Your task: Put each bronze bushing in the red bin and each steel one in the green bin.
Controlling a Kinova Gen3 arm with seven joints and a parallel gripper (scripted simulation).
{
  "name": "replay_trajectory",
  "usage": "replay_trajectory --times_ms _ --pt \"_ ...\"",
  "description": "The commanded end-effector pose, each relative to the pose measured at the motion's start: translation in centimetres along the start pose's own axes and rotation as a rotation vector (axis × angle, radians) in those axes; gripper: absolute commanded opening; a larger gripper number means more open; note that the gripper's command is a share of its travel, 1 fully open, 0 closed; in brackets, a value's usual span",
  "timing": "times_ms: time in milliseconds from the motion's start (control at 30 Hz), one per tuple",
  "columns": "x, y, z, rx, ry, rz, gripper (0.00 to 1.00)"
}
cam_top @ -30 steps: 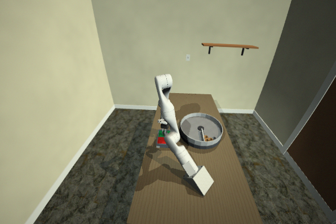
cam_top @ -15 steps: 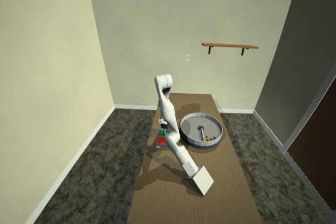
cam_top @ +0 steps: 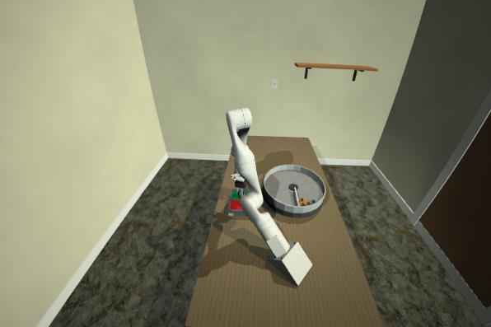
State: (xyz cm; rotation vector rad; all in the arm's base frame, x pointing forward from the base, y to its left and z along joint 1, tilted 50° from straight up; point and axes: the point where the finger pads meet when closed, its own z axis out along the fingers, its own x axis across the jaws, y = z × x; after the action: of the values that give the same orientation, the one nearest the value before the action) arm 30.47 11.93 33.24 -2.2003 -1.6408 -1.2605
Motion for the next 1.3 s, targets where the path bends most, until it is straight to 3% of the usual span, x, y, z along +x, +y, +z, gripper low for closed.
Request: replay_trajectory --times_ms 0,1267 --pt "0.02 0.03 -0.03 -0.001 0.001 0.000 0.47" --pt "-0.23 0.10 -0.50 -0.001 0.001 0.000 0.47"
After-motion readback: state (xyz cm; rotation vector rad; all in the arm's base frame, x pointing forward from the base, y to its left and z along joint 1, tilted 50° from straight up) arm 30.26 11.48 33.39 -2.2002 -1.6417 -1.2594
